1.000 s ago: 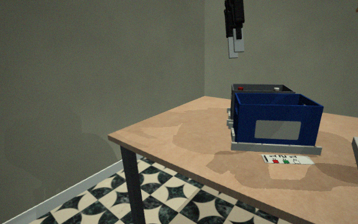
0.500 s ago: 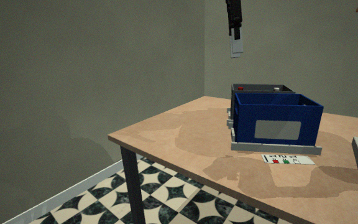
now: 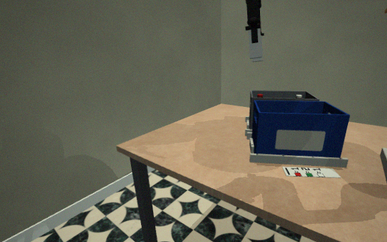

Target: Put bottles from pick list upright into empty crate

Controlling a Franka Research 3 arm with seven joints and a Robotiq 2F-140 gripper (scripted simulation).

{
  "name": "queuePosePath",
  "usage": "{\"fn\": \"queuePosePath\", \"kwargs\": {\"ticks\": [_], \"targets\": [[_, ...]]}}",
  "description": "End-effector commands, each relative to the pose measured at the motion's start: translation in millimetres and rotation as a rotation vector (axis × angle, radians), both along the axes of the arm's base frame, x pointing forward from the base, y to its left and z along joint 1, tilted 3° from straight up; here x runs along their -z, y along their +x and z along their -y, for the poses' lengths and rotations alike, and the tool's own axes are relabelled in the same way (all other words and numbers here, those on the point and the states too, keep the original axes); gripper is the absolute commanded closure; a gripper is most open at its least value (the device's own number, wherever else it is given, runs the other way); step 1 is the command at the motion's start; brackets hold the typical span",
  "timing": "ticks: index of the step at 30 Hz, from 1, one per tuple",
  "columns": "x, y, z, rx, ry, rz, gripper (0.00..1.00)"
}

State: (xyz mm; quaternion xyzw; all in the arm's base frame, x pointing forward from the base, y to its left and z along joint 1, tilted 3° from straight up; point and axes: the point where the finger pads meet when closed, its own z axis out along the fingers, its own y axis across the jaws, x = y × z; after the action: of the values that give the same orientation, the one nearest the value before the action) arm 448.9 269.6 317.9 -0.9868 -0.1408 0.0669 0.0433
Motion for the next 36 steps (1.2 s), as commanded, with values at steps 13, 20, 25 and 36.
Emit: {"fn": "queuePosePath", "kwargs": {"ticks": [13, 20, 25, 36], "targets": [[-1, -9, -20, 0.258, -0.080, 0.027, 0.62], [-1, -19, -37, 0.358, -0.111, 0.053, 0.62], [-1, -23, -45, 0.409, -0.125, 0.067, 0.62], [-2, -34, -62, 0.530, -0.150, 0.100, 0.62]]}}
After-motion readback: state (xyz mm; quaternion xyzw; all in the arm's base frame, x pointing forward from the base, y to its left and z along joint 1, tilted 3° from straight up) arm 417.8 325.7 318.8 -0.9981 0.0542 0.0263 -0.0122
